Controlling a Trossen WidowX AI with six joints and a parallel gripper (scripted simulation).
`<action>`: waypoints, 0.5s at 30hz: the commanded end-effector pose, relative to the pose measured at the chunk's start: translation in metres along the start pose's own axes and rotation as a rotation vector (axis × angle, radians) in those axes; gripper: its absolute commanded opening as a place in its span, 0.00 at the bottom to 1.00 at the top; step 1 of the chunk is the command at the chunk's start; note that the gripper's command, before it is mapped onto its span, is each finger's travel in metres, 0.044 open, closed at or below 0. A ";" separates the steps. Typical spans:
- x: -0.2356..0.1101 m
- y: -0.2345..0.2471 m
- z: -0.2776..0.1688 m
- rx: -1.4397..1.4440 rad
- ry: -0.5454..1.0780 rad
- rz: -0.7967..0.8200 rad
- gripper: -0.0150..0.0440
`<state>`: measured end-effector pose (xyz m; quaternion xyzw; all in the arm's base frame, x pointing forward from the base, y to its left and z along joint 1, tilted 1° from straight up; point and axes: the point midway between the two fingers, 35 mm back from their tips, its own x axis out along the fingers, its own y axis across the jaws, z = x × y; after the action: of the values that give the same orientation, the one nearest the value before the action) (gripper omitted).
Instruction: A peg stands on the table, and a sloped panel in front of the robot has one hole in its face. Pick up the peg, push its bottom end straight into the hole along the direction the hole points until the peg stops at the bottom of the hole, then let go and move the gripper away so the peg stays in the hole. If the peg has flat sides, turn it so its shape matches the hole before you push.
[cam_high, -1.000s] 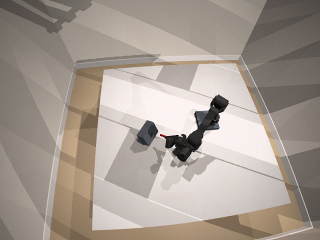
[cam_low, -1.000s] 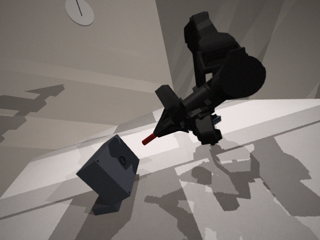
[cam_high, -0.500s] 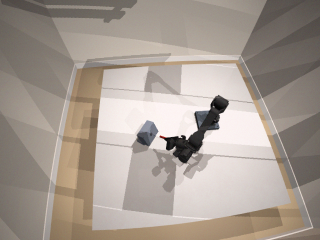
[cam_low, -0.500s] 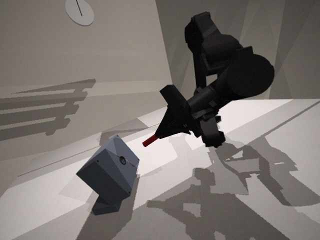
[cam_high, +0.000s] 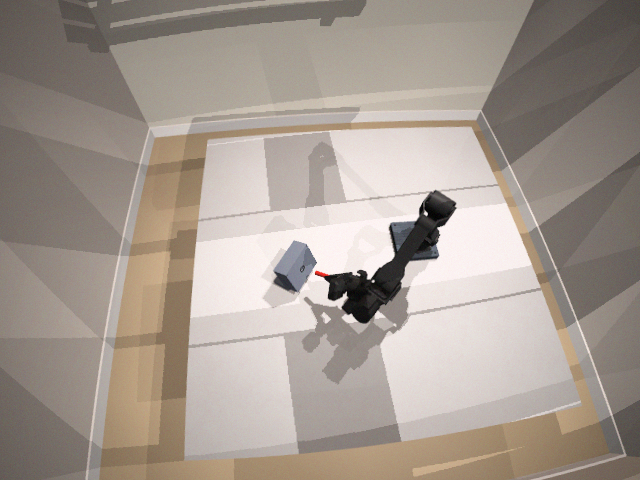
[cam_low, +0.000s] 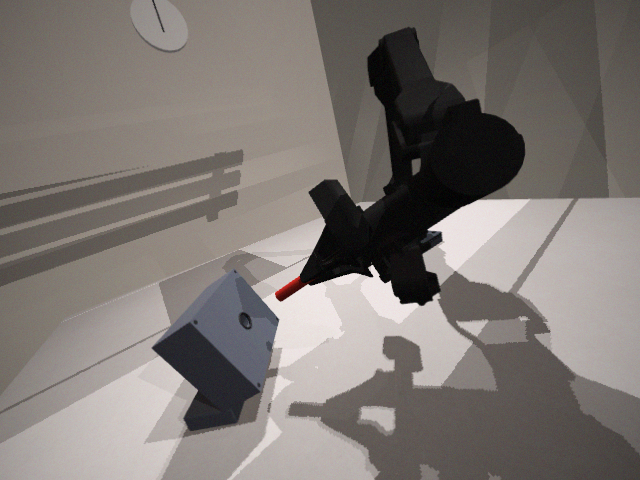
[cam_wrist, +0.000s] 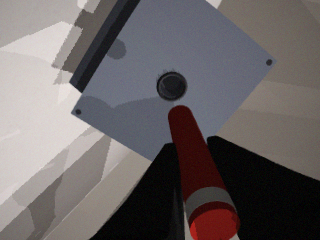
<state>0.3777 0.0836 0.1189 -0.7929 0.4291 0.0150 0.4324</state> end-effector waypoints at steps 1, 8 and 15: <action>0.006 0.003 0.001 -0.016 0.000 0.001 0.25; 0.013 0.003 0.002 -0.018 0.001 -0.008 0.25; 0.019 0.002 0.002 -0.021 0.004 -0.016 0.25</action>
<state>0.3886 0.0754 0.1133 -0.7979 0.4228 0.0114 0.4295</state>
